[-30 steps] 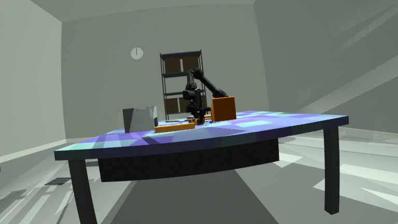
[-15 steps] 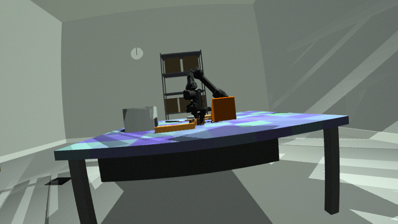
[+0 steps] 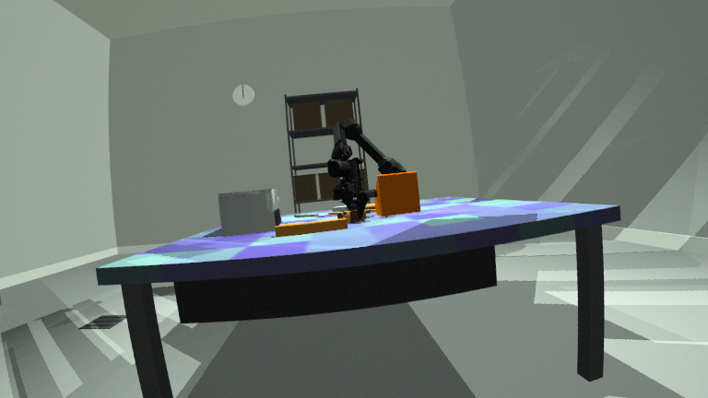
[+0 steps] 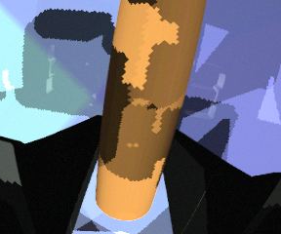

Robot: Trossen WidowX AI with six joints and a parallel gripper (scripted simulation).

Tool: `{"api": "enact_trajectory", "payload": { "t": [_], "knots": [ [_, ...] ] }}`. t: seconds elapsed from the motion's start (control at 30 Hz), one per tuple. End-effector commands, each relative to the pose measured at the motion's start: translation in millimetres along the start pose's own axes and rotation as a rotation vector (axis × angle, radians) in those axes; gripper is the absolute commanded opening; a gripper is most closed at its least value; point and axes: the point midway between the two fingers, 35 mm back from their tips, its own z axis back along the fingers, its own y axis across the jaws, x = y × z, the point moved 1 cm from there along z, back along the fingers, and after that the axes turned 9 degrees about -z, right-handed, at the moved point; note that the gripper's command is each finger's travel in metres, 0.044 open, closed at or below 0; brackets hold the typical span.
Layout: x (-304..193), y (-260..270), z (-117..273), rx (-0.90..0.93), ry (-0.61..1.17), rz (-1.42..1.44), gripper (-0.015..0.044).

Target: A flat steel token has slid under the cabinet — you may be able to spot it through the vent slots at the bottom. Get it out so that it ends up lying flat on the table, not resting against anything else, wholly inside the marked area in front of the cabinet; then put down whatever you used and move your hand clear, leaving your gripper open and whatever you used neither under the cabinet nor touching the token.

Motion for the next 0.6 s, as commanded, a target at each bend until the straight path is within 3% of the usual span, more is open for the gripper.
{"api": "enact_trajectory", "payload": {
  "t": [0.0, 0.57],
  "knots": [
    [0.3, 1.1, 1.2, 0.001, -0.005, -0.027, 0.0000],
    [0.6, 1.0, 1.2, 0.001, -0.005, -0.162, 0.0000]
  ]
}}
